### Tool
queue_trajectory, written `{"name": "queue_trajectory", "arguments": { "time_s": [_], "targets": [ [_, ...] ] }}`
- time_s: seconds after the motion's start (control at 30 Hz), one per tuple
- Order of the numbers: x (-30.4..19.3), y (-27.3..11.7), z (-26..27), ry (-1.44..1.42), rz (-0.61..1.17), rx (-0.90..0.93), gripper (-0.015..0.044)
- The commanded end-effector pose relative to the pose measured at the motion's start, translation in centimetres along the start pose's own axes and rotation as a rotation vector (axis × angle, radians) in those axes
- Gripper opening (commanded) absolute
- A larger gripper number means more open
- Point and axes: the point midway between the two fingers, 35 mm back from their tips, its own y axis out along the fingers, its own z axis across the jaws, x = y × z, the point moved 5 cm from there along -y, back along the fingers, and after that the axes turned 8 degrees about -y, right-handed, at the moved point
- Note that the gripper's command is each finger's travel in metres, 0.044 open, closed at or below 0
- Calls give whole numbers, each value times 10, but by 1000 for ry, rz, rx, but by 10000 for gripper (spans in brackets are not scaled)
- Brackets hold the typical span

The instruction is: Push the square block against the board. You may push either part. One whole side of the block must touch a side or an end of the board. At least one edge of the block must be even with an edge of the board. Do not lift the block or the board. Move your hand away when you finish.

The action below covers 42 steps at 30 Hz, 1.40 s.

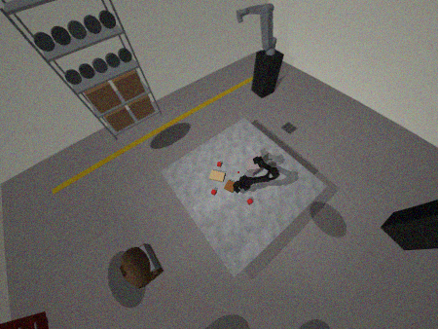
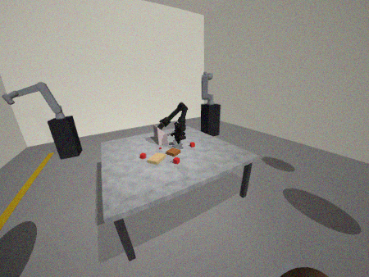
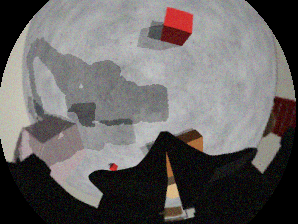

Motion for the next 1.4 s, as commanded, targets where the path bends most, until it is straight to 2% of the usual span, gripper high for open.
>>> {"name": "queue_trajectory", "arguments": {
  "time_s": [0.0,1.23,1.37],
  "targets": [
    [2,-1,1,0,-9,8,0],
    [-55,-2,-104,1254,-2,6,0],
    [-57,-2,-107,1299,-2,6,0]
  ]
}}
